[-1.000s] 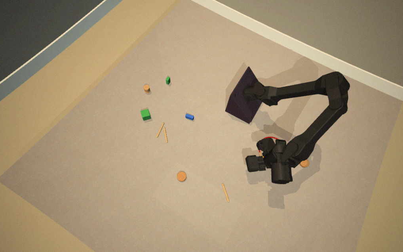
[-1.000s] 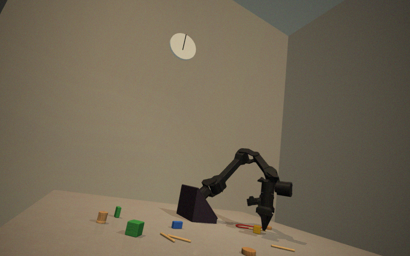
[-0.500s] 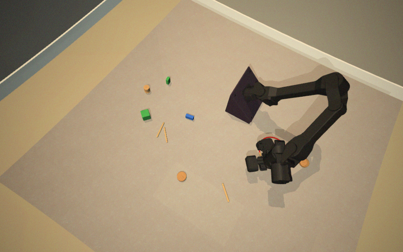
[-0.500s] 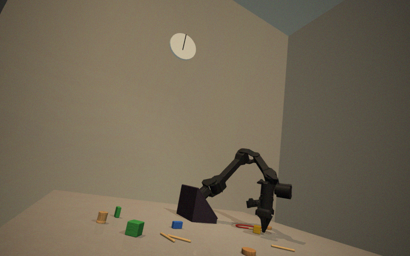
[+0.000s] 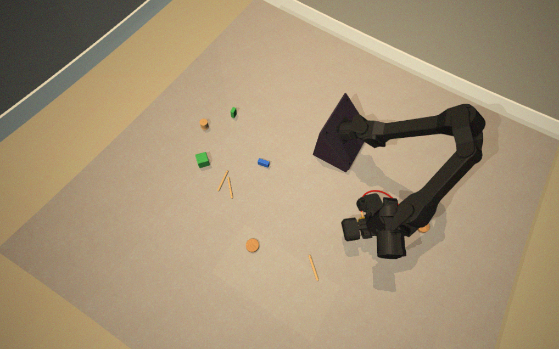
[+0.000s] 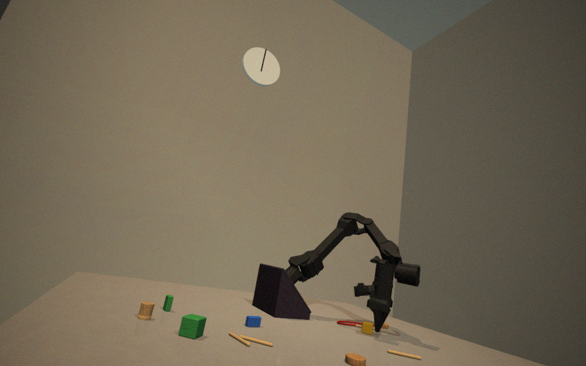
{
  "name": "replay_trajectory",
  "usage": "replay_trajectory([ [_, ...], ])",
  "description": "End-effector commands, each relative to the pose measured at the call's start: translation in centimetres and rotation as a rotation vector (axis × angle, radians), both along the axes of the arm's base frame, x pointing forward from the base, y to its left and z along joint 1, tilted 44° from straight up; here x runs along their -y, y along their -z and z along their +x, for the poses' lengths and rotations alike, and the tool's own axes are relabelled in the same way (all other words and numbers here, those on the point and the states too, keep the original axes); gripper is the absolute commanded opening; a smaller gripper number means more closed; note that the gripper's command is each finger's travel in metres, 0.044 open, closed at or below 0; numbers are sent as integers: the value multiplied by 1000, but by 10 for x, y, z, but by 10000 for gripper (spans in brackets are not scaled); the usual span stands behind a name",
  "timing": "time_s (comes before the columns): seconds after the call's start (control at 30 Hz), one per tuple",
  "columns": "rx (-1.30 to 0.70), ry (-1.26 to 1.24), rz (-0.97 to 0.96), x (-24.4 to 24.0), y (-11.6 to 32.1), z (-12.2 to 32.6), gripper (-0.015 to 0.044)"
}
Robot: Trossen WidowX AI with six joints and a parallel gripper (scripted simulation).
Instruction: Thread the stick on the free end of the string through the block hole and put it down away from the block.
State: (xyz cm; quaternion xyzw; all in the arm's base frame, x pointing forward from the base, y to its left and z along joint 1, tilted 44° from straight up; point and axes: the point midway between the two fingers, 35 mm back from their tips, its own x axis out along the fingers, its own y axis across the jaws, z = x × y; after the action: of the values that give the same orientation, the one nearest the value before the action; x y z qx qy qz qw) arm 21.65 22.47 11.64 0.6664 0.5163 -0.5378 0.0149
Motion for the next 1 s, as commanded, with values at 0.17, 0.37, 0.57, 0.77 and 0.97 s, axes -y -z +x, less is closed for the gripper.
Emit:
replay_trajectory([
  [0.17, -11, -42, -30, -3, 0, 1, 0],
  [0.37, -13, -44, -28, -4, 0, 2, 0],
  [0.57, -13, -44, -27, -6, -2, 5, 0],
  [0.77, -13, -44, -26, -11, -5, 11, 0],
  [0.97, -13, -44, -26, -16, -9, 17, 0],
])
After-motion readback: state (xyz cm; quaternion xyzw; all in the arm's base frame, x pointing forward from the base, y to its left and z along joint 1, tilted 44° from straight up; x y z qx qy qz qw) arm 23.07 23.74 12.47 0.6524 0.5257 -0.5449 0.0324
